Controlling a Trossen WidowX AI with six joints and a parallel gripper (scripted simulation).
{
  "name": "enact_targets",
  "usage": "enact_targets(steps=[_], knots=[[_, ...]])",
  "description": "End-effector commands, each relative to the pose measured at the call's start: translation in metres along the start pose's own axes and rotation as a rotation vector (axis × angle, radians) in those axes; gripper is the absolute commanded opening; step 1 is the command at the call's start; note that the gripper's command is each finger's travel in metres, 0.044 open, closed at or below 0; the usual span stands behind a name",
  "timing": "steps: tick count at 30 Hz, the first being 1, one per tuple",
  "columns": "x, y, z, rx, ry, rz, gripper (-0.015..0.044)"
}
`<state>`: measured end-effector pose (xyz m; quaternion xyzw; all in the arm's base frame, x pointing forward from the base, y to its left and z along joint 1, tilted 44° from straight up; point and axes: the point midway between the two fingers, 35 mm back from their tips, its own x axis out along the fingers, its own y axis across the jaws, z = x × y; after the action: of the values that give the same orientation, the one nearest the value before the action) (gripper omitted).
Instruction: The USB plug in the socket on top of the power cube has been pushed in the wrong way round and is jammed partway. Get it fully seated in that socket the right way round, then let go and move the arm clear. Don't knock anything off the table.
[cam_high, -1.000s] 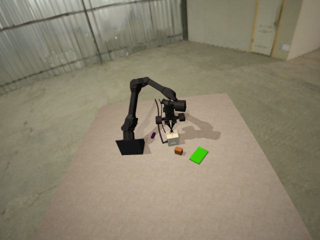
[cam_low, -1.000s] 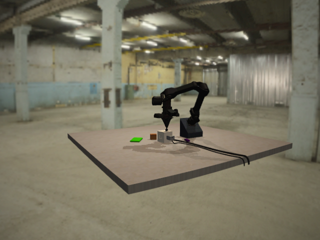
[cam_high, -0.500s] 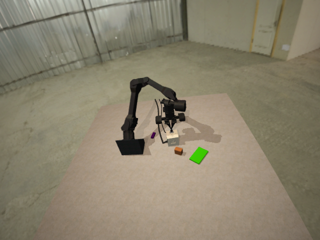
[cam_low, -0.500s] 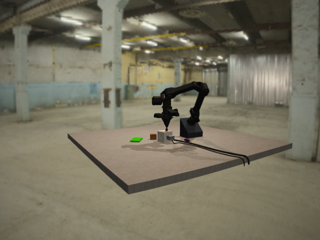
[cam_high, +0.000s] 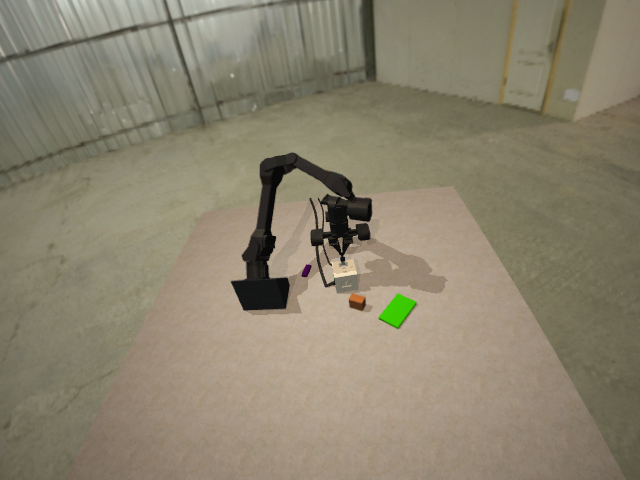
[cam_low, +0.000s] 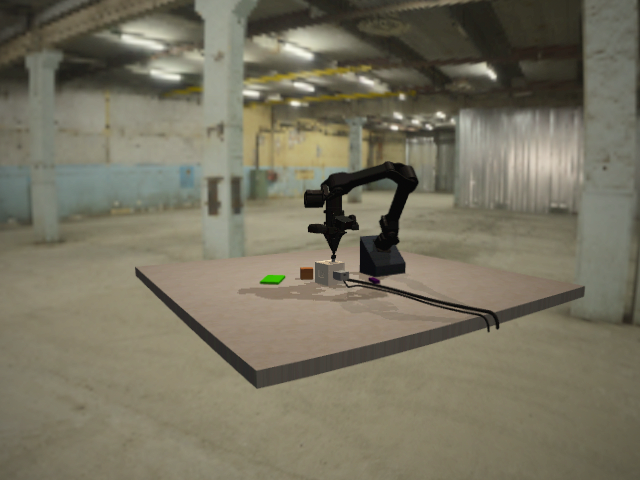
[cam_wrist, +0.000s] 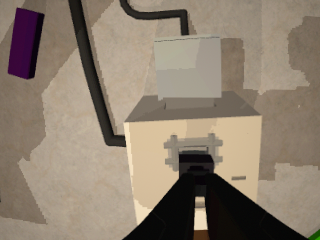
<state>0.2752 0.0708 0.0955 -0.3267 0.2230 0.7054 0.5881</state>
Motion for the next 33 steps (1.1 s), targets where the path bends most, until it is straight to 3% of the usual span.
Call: enact_targets(steps=[1, 33], knots=[[-0.004, -0.001, -0.001, -0.004, 0.006, -0.003, 0.0000], [-0.018, 0.000, 0.000, 0.082, 0.002, -0.001, 0.0000]])
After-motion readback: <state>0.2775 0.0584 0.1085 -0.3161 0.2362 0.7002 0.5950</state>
